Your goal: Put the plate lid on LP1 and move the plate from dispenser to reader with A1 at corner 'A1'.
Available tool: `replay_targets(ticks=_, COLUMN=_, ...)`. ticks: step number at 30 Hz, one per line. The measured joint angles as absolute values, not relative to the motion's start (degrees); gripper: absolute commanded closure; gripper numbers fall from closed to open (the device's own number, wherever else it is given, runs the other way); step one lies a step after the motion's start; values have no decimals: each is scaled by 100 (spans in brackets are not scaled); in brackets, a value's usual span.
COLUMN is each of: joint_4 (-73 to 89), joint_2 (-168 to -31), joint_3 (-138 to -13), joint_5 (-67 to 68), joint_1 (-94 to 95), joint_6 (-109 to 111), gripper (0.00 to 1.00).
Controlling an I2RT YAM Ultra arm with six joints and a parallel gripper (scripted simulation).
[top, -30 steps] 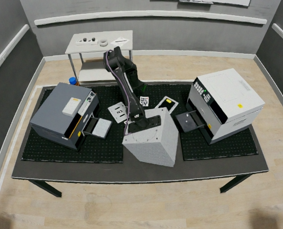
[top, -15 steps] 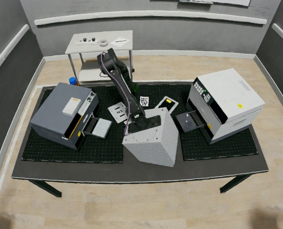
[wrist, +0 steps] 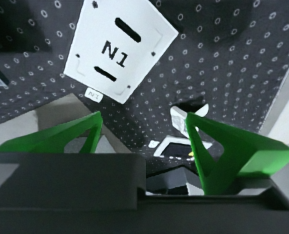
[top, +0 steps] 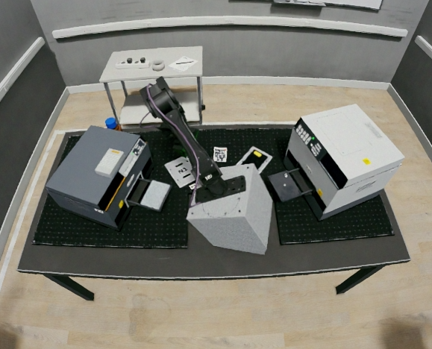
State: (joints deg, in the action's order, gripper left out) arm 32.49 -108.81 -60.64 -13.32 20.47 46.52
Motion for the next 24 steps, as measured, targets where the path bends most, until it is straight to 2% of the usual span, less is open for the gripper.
replay_targets(ticks=24, joint_4=3264, joint_2=-9867, joint_3=-5529, joint_5=-1052, joint_1=3496, joint_6=5975, gripper=0)
